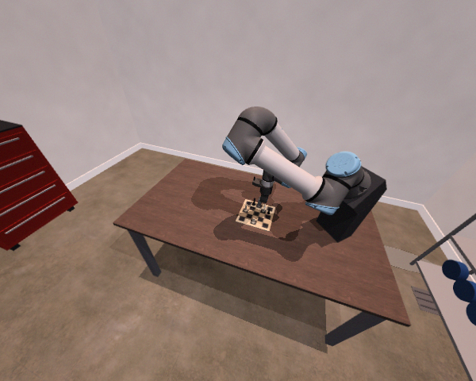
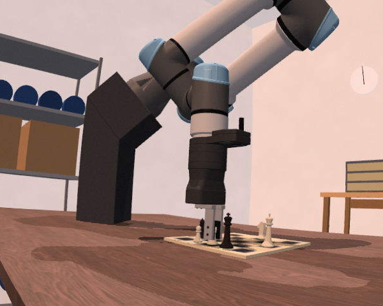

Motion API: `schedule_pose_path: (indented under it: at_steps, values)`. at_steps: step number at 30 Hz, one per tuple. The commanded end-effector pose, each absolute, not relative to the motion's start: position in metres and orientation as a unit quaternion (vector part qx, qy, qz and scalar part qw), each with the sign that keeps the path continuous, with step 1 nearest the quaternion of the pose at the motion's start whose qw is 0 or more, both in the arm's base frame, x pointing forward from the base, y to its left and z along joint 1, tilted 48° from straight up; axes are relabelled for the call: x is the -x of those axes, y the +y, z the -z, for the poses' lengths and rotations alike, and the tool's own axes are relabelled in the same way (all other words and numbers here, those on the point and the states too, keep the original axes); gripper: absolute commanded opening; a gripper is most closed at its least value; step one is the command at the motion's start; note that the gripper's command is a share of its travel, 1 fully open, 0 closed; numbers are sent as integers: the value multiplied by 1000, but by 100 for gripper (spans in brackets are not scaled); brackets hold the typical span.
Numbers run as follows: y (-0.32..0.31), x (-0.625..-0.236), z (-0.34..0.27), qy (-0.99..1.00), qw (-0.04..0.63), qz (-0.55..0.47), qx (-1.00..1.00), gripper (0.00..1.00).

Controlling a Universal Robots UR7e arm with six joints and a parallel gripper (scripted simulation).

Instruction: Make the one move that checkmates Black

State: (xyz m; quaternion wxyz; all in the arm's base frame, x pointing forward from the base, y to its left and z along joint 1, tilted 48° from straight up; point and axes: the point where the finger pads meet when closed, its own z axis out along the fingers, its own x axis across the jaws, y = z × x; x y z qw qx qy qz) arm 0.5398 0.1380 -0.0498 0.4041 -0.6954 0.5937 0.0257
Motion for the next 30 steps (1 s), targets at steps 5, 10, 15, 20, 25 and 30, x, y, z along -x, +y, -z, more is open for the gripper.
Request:
schedule_pose_path:
  at_steps: [5, 10, 15, 20, 25, 30]
  values:
    - [138, -540, 50, 593, 404, -25, 696, 0]
    - [138, -540, 50, 593, 404, -25, 696, 29]
    - [138, -540, 50, 593, 404, -25, 696, 58]
    - [138, -540, 50, 593, 404, -25, 696, 73]
    - [138, -540, 50, 593, 404, -25, 696, 73]
    - [138, -540, 50, 593, 404, -25, 696, 73]
